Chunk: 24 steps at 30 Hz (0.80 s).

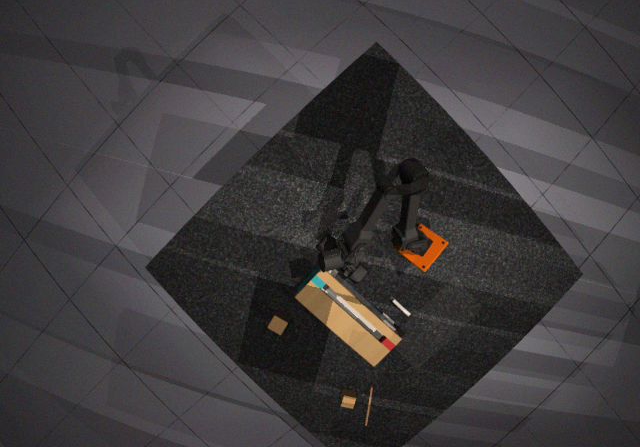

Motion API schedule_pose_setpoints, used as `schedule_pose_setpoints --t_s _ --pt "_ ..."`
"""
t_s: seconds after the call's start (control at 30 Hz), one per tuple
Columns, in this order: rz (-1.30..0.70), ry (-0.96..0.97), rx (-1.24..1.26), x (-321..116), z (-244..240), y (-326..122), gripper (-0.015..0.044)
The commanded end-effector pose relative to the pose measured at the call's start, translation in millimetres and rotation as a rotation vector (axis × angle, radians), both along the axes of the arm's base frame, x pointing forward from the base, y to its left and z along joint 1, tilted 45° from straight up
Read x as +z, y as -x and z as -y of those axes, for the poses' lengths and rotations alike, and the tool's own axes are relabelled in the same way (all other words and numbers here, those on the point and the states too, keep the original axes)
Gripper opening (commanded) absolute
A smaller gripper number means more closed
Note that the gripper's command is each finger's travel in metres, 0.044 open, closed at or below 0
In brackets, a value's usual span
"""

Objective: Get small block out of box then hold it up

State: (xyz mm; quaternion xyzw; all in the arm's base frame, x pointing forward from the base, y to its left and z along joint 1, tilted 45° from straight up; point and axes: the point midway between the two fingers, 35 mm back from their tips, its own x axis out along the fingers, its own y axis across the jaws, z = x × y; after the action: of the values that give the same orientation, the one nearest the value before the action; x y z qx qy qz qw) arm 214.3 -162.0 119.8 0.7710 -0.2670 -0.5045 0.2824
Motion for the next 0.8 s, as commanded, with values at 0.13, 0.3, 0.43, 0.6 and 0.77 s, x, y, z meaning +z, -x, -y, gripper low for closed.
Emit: schedule_pose_setpoints --t_s 0.13,0.3,0.43,0.6,0.77 --pt "0.006 0.005 0.011 -7 9 -2 0.0285" --pt "0.005 0.004 0.011 -12 15 -2 0.0285" --pt "0.005 0.004 0.01 -17 20 -3 0.0285" --pt "0.005 0.004 0.01 -22 26 -3 0.0285" --pt "0.005 0.005 0.011 -27 32 -2 0.0285"
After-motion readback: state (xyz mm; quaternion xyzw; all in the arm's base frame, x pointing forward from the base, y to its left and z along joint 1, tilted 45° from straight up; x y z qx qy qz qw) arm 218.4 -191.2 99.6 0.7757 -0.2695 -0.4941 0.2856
